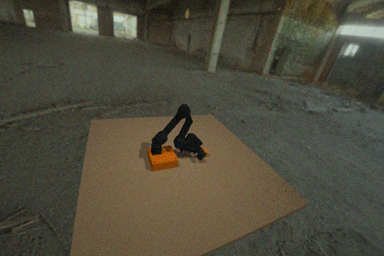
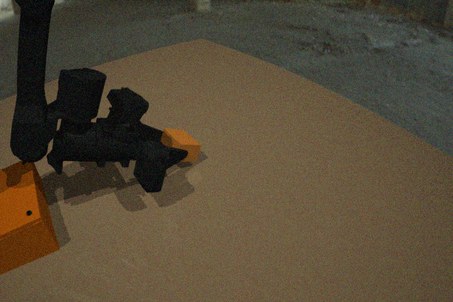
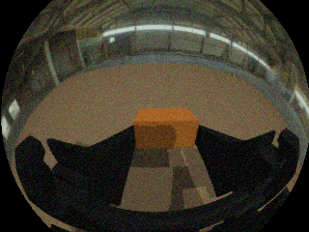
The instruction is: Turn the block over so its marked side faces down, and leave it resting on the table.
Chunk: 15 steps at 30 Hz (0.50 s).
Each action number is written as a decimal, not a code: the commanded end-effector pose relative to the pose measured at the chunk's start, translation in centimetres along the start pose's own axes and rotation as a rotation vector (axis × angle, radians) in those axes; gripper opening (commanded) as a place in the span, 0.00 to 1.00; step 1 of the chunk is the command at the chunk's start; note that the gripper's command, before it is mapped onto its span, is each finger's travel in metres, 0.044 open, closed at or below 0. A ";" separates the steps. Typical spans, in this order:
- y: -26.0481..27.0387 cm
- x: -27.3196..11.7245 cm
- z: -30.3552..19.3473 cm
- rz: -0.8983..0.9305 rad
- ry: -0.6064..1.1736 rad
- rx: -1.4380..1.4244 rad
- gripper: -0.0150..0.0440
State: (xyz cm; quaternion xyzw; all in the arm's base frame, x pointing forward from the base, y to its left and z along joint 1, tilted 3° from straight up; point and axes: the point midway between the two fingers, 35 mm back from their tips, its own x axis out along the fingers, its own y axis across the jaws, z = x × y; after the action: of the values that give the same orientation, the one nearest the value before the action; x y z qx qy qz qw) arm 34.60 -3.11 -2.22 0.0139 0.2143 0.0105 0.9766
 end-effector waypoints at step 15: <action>0.1 0.0 0.0 0.004 -0.004 0.004 0.65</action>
State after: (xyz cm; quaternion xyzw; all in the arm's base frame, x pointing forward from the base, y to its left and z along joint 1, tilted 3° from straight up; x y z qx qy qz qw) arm 34.59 -3.11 -2.23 0.0140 0.2141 0.0105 0.9766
